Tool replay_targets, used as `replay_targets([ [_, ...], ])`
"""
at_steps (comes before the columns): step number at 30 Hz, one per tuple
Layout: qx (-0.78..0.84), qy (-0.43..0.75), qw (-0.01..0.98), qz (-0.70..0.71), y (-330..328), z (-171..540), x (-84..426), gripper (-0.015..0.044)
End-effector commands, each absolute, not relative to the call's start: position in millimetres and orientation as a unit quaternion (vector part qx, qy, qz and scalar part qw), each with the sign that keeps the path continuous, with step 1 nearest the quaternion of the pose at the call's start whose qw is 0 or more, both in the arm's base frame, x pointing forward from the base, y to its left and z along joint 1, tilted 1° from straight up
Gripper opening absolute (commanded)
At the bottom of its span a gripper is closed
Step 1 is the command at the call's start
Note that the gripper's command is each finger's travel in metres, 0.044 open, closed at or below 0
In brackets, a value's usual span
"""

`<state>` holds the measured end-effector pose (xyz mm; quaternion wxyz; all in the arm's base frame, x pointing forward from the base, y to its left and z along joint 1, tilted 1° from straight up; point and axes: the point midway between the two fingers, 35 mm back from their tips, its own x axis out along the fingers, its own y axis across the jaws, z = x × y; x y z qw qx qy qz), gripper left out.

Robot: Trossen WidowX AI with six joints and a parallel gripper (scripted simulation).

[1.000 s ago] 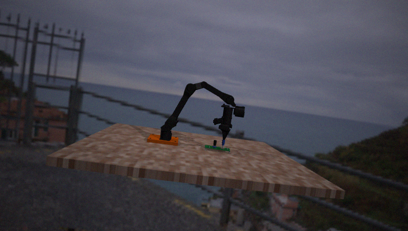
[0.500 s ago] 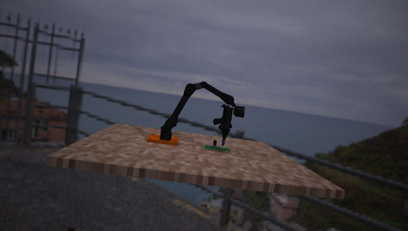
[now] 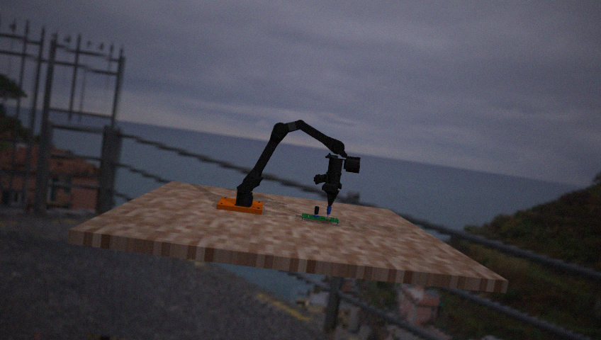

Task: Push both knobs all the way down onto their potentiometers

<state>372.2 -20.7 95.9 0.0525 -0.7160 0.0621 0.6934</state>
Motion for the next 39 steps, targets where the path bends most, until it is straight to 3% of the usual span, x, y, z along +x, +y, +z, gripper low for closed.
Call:
replay_targets([
  [1, -0.715, 0.060, 0.053, 0.694, -20.2, 91.5, 372.9, 0.0000],
  [39, -0.715, 0.060, 0.053, 0.694, -20.3, 81.9, 373.1, 0.0000],
])
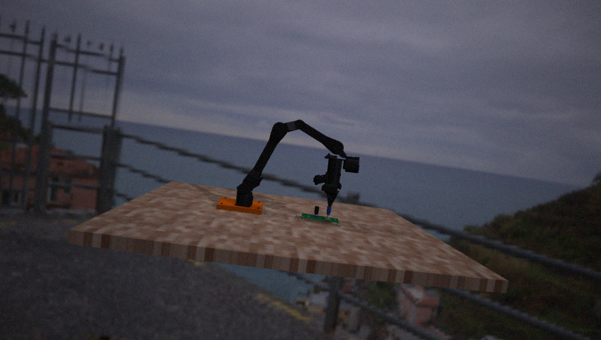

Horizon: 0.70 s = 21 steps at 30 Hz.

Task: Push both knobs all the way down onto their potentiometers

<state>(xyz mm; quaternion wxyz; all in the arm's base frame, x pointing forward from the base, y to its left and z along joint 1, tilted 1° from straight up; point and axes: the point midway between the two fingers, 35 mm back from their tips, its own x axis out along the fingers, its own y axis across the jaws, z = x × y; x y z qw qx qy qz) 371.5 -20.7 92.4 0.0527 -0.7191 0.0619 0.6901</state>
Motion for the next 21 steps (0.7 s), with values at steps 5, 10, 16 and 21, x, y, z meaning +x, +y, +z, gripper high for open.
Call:
replay_targets([
  [5, -0.715, 0.060, 0.053, 0.694, -20.4, 79.1, 373.2, 0.0000],
  [10, -0.715, 0.060, 0.053, 0.694, -20.4, 79.1, 373.2, 0.0000],
  [16, -0.715, 0.060, 0.053, 0.694, -20.4, 76.8, 373.3, 0.0000],
  [21, -0.715, 0.060, 0.053, 0.694, -20.4, 75.7, 373.3, 0.0000],
])
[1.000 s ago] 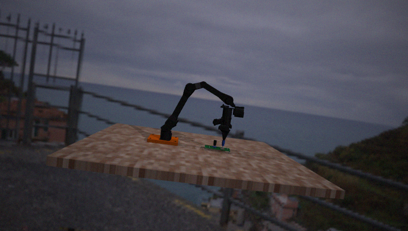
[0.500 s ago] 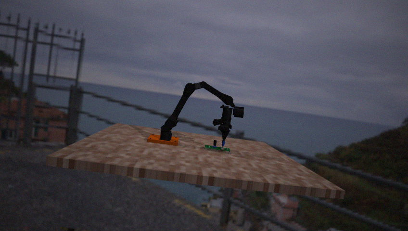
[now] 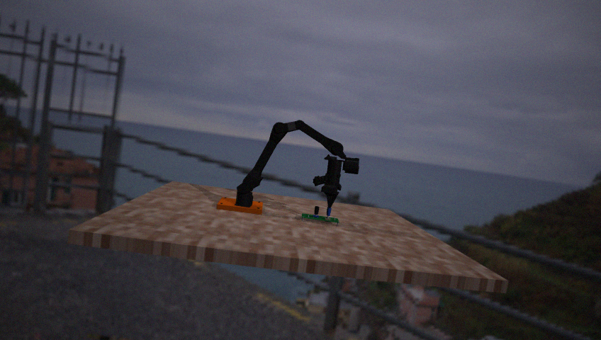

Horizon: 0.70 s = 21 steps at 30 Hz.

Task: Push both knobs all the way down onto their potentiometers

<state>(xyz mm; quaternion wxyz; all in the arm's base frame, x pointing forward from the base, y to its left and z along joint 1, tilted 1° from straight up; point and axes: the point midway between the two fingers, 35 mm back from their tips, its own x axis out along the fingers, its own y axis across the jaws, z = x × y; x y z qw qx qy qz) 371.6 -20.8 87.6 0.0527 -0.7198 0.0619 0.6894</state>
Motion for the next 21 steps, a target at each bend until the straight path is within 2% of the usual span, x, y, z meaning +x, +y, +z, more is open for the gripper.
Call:
replay_targets([
  [1, -0.715, 0.060, 0.053, 0.694, -20.4, 75.7, 373.3, 0.0000],
  [21, -0.715, 0.060, 0.053, 0.694, -20.4, 73.5, 373.4, 0.0000],
])
